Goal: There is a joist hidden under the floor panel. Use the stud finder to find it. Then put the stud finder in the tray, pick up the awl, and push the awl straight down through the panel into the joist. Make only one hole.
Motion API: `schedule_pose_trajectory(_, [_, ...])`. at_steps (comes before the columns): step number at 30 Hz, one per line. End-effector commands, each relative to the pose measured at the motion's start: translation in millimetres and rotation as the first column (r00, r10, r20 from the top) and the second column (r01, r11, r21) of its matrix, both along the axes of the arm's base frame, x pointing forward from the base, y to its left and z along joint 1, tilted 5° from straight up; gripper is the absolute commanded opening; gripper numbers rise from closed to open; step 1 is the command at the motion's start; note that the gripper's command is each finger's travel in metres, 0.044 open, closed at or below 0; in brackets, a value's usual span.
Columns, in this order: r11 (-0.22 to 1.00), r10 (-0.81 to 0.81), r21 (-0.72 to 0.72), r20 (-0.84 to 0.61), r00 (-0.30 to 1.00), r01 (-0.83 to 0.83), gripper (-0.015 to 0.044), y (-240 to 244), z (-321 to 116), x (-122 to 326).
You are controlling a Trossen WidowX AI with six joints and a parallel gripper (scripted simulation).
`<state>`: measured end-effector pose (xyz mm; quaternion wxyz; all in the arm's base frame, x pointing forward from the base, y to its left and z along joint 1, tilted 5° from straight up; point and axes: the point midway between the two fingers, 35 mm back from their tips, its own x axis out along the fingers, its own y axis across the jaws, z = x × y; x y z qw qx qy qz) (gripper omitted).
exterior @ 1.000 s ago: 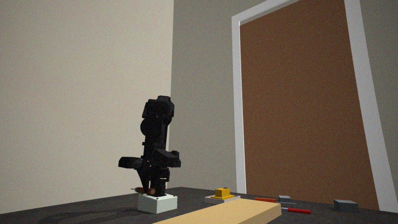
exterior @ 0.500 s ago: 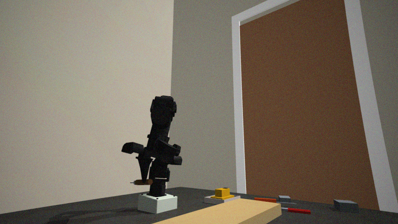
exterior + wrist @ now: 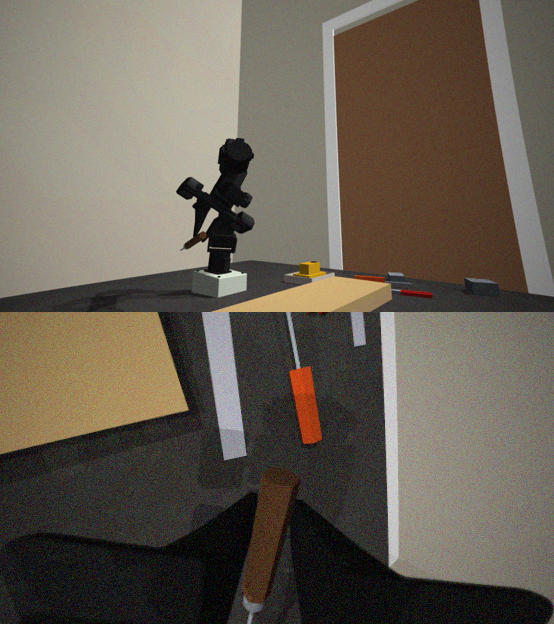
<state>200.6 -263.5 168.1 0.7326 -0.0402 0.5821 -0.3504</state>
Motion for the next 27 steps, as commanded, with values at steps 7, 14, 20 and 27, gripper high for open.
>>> schedule_pose_trajectory(7, [0.963, -0.132, -0.213, 0.163, 0.978, 0.165, 0.0000, 4, 21, -13])
schedule_pose_trajectory(14, [0.901, -0.194, -0.318, 0.316, 0.929, 0.296, 0.0000, 10, 34, -25])
schedule_pose_trajectory(20, [0.830, -0.226, -0.370, 0.459, 0.859, 0.417, 0.0000, 17, 44, -38])
schedule_pose_trajectory(27, [0.736, -0.237, -0.383, 0.627, 0.742, 0.558, 0.0000, 27, 53, -55])
